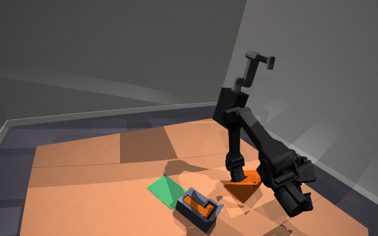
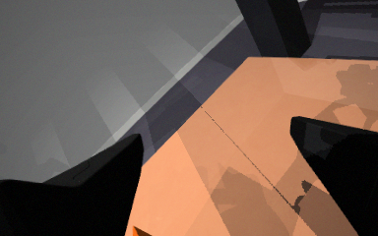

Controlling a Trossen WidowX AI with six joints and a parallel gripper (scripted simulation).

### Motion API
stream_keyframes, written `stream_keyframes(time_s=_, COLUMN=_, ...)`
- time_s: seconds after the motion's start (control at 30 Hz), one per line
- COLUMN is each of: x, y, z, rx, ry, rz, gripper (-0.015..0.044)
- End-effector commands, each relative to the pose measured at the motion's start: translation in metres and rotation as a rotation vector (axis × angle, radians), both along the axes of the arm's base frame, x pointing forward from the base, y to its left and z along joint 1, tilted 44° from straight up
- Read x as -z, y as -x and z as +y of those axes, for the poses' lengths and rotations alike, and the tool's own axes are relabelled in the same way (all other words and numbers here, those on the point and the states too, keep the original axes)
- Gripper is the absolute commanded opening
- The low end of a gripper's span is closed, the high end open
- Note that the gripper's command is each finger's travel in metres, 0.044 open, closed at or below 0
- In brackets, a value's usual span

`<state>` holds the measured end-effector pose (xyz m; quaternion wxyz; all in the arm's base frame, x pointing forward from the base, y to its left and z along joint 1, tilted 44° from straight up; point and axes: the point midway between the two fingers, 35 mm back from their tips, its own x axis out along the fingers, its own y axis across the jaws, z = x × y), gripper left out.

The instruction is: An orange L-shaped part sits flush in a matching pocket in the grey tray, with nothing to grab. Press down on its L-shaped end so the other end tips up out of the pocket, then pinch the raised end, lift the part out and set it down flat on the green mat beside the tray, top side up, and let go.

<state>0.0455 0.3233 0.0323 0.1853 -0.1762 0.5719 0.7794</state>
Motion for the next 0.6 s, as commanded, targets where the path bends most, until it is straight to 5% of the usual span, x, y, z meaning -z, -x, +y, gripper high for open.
stream_keyframes(time_s=0.0, x=0.001, y=-0.001, z=-0.001, rx=0.002, ry=0.018, rz=-0.008, gripper=0.0374)
stream_keyframes(time_s=0.23, x=0.017, y=-0.048, z=-0.05, rx=0.132, ry=0.563, rz=-0.329, gripper=0.019)
stream_keyframes(time_s=0.4, x=0.016, y=-0.106, z=-0.097, rx=0.398, ry=0.997, rz=-0.717, gripper=0.018)
stream_keyframes(time_s=0.57, x=0.008, y=-0.136, z=-0.12, rx=0.576, ry=1.163, rz=-0.925, gripper=0.018)
